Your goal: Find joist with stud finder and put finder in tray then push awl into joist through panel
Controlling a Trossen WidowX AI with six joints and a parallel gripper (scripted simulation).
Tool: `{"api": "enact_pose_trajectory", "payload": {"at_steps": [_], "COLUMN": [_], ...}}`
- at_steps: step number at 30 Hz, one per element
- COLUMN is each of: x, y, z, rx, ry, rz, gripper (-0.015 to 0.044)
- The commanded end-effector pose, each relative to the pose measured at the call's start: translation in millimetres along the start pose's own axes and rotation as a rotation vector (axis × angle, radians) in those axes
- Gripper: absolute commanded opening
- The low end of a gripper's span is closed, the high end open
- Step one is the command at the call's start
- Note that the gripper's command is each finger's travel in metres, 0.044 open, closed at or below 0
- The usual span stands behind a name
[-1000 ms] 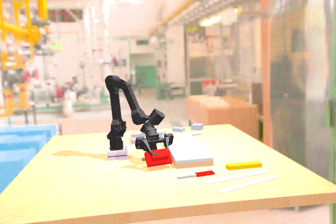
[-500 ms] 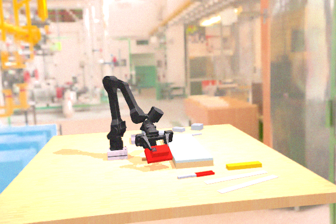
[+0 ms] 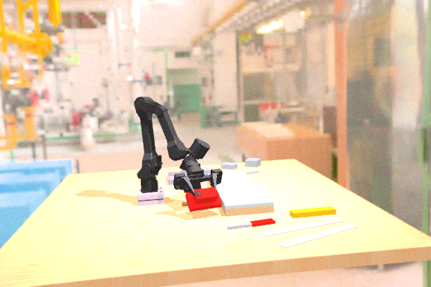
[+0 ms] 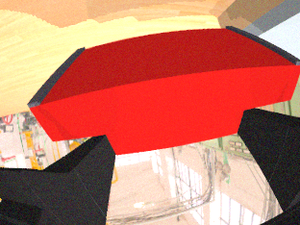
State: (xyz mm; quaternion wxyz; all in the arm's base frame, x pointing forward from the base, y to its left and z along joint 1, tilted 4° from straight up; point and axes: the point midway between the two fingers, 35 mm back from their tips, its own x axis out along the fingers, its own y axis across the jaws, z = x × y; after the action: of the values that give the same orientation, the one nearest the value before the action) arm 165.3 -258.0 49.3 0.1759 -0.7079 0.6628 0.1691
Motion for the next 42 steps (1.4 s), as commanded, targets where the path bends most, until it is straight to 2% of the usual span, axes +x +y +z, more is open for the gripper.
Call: {"api": "enact_pose_trajectory", "payload": {"at_steps": [1,26,40,42], "x": [1,9,8,8], "y": [1,2,2,2], "z": [2,23,29,30], "rx": [0.002,0.000,-0.006,-0.006], "ry": [0.004,-0.009,-0.011,-0.012], "rz": [0.005,0.003,0.002,0.002], "gripper": [0.0000,0.0000,0.0367,0.0378]}}
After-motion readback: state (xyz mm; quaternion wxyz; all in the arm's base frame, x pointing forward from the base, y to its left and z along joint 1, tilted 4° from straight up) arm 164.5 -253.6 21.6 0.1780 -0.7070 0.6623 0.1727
